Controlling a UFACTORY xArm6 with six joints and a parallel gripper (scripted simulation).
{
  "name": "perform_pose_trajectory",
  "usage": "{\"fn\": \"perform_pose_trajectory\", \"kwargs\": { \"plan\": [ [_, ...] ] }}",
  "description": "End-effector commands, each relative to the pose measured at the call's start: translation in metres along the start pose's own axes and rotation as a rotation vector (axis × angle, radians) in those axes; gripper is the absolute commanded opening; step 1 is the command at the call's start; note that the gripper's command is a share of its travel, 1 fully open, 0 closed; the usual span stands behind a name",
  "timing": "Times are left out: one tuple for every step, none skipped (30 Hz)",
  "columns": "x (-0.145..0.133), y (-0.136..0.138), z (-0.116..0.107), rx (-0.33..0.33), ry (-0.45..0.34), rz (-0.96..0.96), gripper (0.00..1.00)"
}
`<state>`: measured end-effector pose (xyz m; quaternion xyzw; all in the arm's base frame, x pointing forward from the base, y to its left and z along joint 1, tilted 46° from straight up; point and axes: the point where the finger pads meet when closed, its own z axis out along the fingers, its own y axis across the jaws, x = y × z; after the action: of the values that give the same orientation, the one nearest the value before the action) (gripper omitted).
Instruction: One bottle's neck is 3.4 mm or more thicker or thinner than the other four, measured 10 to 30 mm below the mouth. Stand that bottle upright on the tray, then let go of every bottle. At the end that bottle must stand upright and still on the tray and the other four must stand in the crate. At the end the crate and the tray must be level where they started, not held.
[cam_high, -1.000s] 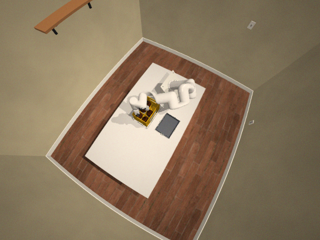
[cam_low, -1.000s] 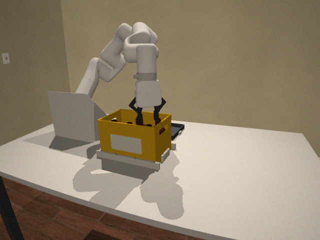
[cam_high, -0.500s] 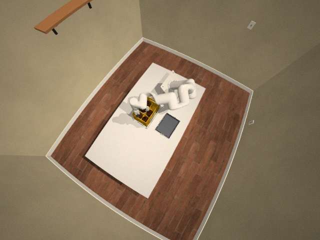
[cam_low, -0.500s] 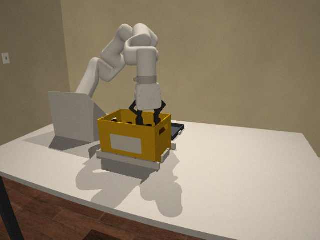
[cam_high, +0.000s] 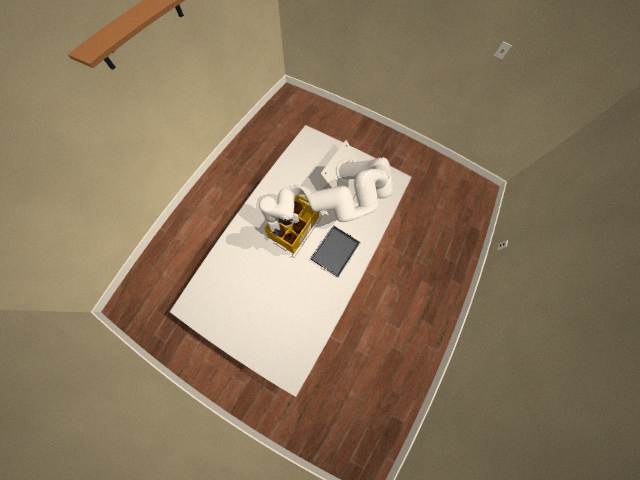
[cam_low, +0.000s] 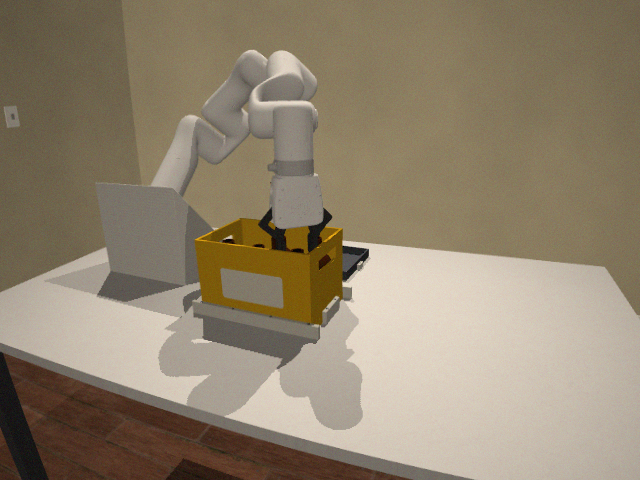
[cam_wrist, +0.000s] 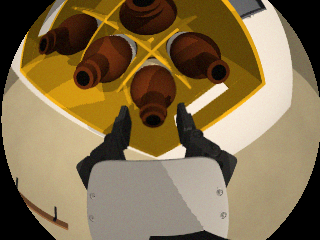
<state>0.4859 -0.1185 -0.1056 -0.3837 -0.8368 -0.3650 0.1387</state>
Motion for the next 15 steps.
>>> {"fn": "perform_pose_trajectory", "kwargs": {
  "plan": [
    [-0.0012,0.0008,0.0027,-0.001,-0.004,-0.001,0.65],
    [-0.0012,0.0008,0.0035,-0.001,-0.004,-0.001,0.65],
    [-0.0012,0.0008,0.0035,-0.001,-0.004,-0.001,0.65],
    [-0.0012,0.0008,0.0035,-0.001,-0.004,-0.001,0.65],
    [-0.0012,0.0008,0.0042,-0.001,-0.004,-0.001,0.65],
    [-0.0012,0.0008,0.0048,-0.001,-0.004,-0.001,0.65],
    [-0.0012,0.0008,0.0054,-0.001,-0.004,-0.001,0.65],
    [-0.0012,0.0008,0.0059,-0.001,-0.004,-0.001,0.65],
    [-0.0012,0.0008,0.0063,-0.001,-0.004,-0.001,0.65],
    [-0.0012,0.0008,0.0067,-0.001,-0.004,-0.001,0.65],
    [-0.0012,0.0008,0.0070,-0.001,-0.004,-0.001,0.65],
    [-0.0012,0.0008,0.0073,-0.001,-0.004,-0.001,0.65],
    [-0.0012,0.0008,0.0075,-0.001,-0.004,-0.001,0.65],
    [-0.0012,0.0008,0.0076,-0.001,-0.004,-0.001,0.65],
    [-0.0012,0.0008,0.0077,-0.001,-0.004,-0.001,0.65]
  ]
}}
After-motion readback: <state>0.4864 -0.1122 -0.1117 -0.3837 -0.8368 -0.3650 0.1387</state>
